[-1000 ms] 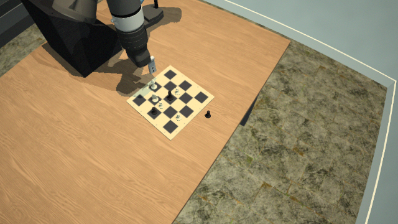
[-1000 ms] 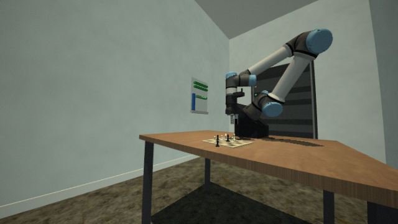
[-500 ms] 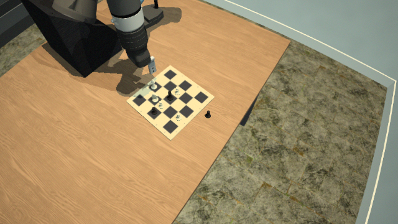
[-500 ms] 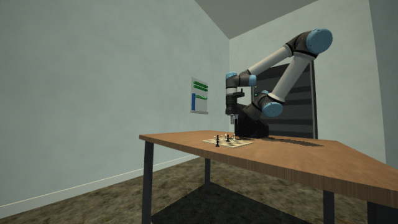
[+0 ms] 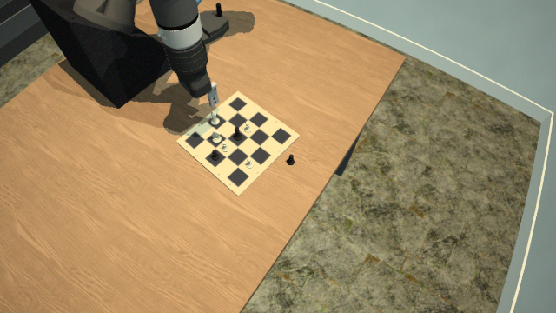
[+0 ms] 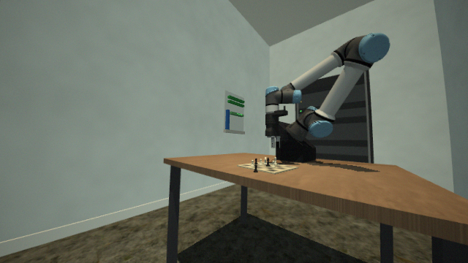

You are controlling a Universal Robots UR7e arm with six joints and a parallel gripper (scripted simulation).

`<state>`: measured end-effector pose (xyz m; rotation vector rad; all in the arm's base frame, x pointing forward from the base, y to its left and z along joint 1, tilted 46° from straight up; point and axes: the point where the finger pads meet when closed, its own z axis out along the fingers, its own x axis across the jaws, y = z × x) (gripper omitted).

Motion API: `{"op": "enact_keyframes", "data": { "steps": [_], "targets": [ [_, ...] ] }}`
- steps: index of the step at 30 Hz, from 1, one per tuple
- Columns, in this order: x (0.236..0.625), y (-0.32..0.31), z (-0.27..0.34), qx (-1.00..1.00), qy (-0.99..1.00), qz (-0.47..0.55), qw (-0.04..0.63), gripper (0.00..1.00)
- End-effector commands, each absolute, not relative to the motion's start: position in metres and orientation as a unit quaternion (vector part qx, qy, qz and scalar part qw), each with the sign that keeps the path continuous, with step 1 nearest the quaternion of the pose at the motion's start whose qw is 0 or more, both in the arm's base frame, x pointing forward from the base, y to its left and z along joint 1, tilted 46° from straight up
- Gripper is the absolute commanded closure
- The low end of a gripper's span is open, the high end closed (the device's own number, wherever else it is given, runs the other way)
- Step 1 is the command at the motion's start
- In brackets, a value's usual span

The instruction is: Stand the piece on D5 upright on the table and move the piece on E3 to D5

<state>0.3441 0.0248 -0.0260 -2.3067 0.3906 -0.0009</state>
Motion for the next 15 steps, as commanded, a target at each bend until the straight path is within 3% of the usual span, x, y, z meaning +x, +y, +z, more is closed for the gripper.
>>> {"op": "enact_keyframes", "data": {
  "steps": [1,15],
  "targets": [
    [0.345,0.028,-0.029,-0.908,0.154,-0.001,0.390,0.27],
    [0.348,0.043,-0.044,-0.908,0.154,-0.001,0.390,0.27]
  ]
}}
